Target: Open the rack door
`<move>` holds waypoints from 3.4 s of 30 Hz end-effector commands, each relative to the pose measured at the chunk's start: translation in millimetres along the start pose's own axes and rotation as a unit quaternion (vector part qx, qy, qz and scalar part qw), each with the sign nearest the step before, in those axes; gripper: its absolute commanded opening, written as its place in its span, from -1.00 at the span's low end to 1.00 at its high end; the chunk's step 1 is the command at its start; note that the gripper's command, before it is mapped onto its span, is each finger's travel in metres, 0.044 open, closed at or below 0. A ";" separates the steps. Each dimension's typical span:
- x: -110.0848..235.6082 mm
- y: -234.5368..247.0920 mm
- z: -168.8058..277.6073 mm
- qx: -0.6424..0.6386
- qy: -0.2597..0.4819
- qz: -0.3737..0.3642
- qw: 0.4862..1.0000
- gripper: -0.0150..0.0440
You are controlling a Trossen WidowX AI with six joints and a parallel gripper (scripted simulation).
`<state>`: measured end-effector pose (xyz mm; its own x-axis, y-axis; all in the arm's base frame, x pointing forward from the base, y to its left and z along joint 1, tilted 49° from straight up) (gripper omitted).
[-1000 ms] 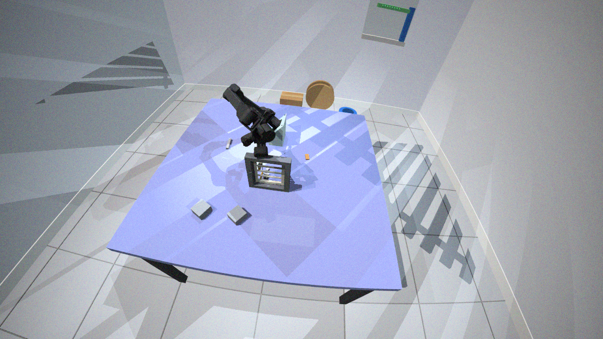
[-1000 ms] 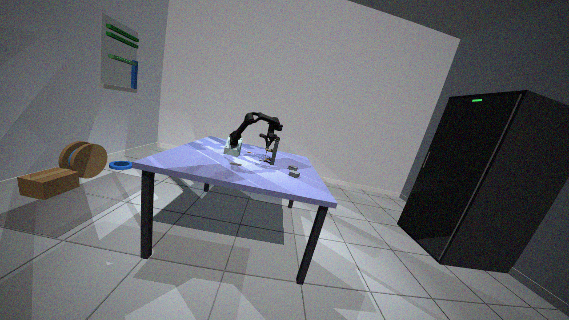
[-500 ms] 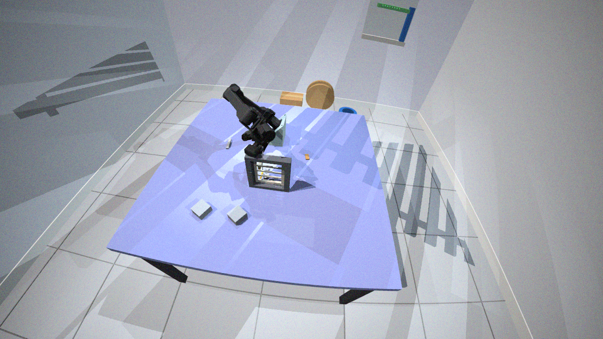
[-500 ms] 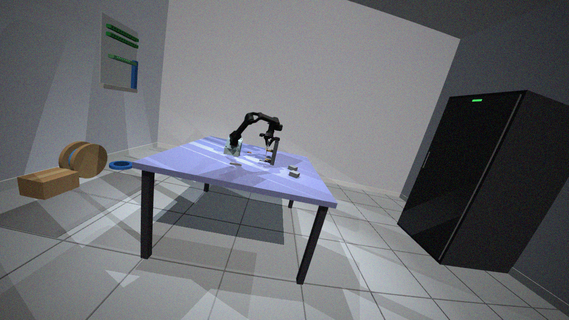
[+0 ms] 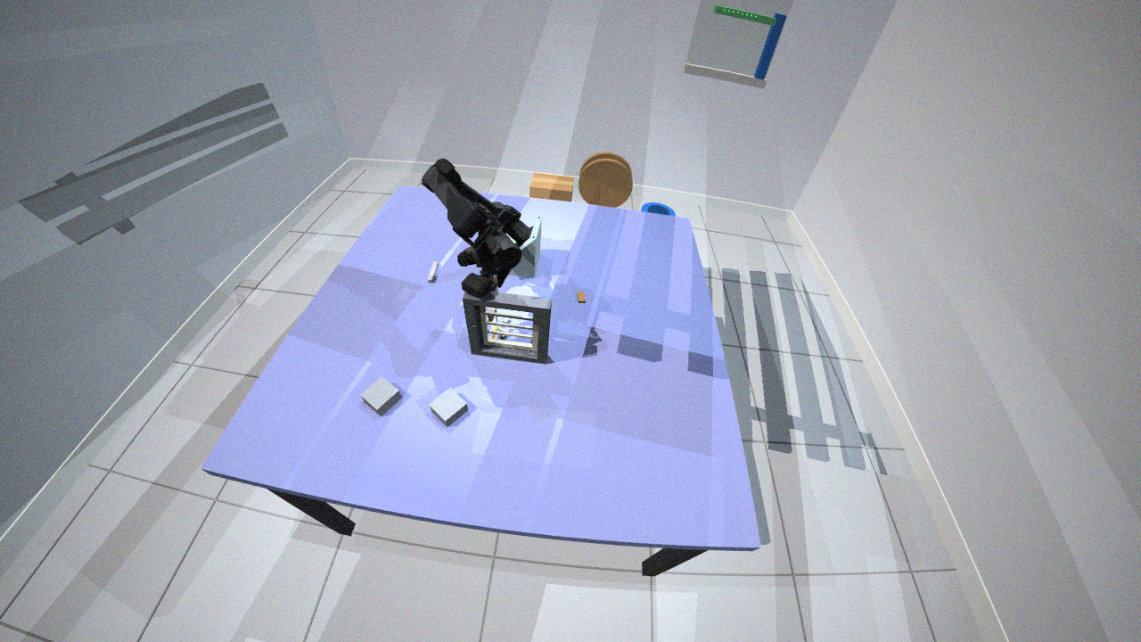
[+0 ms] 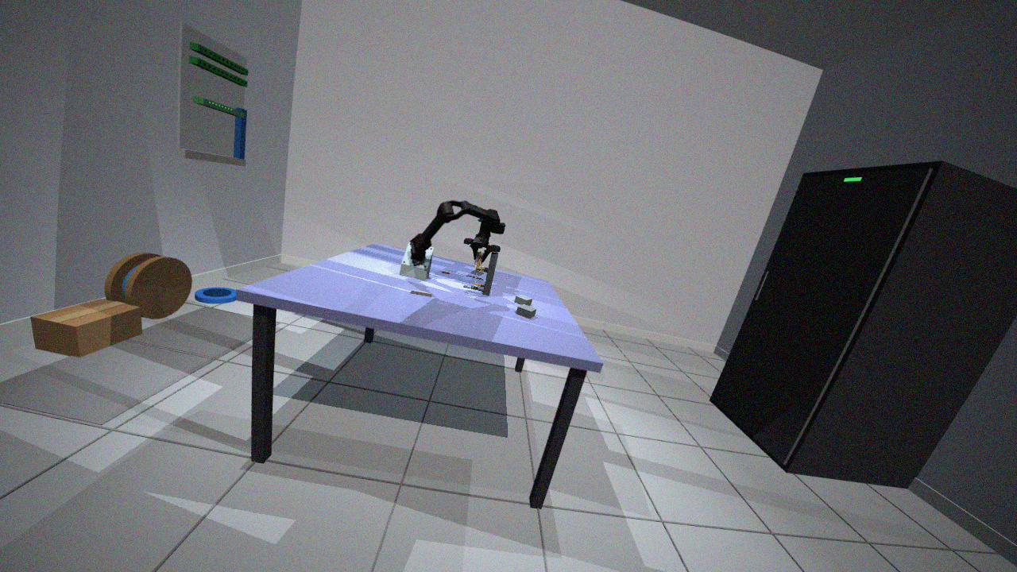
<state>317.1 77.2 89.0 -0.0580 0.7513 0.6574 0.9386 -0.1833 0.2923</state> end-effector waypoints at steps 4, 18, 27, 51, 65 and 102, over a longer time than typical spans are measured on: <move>0.0 -0.1 0.5 0.035 0.000 0.000 0.999 0.49; 0.0 -0.1 0.5 0.372 0.000 0.000 0.928 0.49; -0.1 -0.2 0.5 0.568 0.001 0.000 0.823 0.49; 0.0 -0.1 0.5 0.932 0.000 0.000 0.363 0.49; 0.0 -0.1 0.5 1.000 0.000 -0.001 0.025 0.49; 0.0 -0.1 0.5 0.966 0.000 -0.001 -0.257 -0.40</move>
<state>317.3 77.3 88.8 -0.0586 0.7509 0.6578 -0.9839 -0.1549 0.0891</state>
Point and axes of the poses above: the point midway between the two fingers, 35 mm back from their tips, its own x axis back along the fingers, its own y axis across the jaws, z = x × y, the point moved 2 cm from there along x, back along the fingers, and after that the axes turned 2 degrees about -x, right-handed, at the moved point
